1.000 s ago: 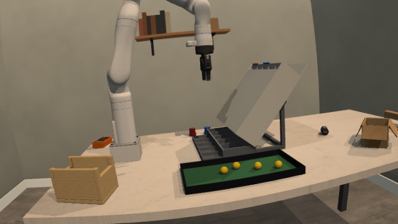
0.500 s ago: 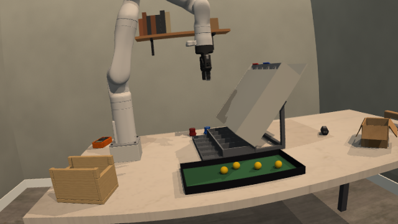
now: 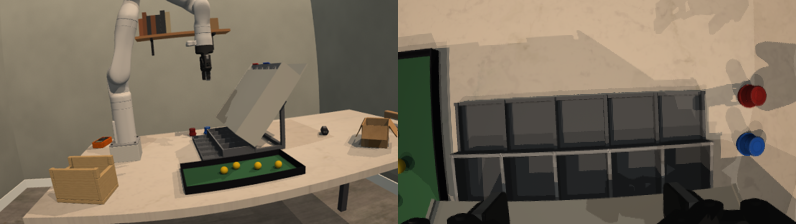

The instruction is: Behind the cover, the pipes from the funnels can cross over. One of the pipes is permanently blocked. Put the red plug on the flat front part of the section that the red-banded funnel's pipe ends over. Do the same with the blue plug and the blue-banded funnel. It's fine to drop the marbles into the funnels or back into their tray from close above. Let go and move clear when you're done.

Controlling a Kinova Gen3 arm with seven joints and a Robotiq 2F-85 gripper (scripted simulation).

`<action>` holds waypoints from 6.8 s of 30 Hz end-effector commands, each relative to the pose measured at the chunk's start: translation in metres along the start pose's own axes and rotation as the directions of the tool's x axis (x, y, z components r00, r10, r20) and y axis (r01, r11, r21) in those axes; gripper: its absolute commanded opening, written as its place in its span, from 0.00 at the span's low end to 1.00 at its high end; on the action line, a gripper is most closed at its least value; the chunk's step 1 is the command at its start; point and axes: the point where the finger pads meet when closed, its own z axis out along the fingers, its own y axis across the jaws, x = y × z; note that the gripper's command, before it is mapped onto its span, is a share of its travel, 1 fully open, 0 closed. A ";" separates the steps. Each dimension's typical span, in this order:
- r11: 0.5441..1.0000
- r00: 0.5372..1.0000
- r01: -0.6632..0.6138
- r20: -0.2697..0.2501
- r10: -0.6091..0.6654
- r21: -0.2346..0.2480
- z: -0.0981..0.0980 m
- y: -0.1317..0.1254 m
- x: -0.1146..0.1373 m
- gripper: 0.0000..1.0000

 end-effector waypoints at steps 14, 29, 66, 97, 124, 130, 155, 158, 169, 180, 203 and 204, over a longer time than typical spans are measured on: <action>1.000 1.000 0.000 0.002 0.000 0.000 -0.001 0.000 0.000 1.00; 1.000 1.000 0.000 0.002 0.000 0.000 -0.001 0.000 0.000 1.00; 1.000 1.000 0.000 0.002 0.000 0.000 -0.001 0.000 0.000 1.00; 1.000 1.000 0.000 0.002 0.000 0.000 -0.001 0.000 0.000 1.00; 1.000 1.000 0.000 0.002 0.000 0.000 -0.001 0.000 0.000 0.50; 1.000 1.000 0.000 0.002 0.000 0.000 -0.001 0.000 0.000 0.50; 1.000 1.000 0.000 0.002 0.000 0.000 -0.001 0.000 0.000 0.50; 1.000 1.000 0.000 0.002 0.000 0.000 -0.001 0.000 0.000 0.50; 1.000 1.000 0.002 0.006 -0.002 0.001 0.060 -0.102 0.004 0.50; 1.000 1.000 0.024 0.016 -0.024 0.007 0.099 -0.164 0.008 0.50; 1.000 1.000 0.025 0.011 -0.025 0.009 0.125 -0.277 0.016 0.50; 1.000 1.000 0.025 0.011 -0.025 0.009 0.129 -0.290 0.016 0.50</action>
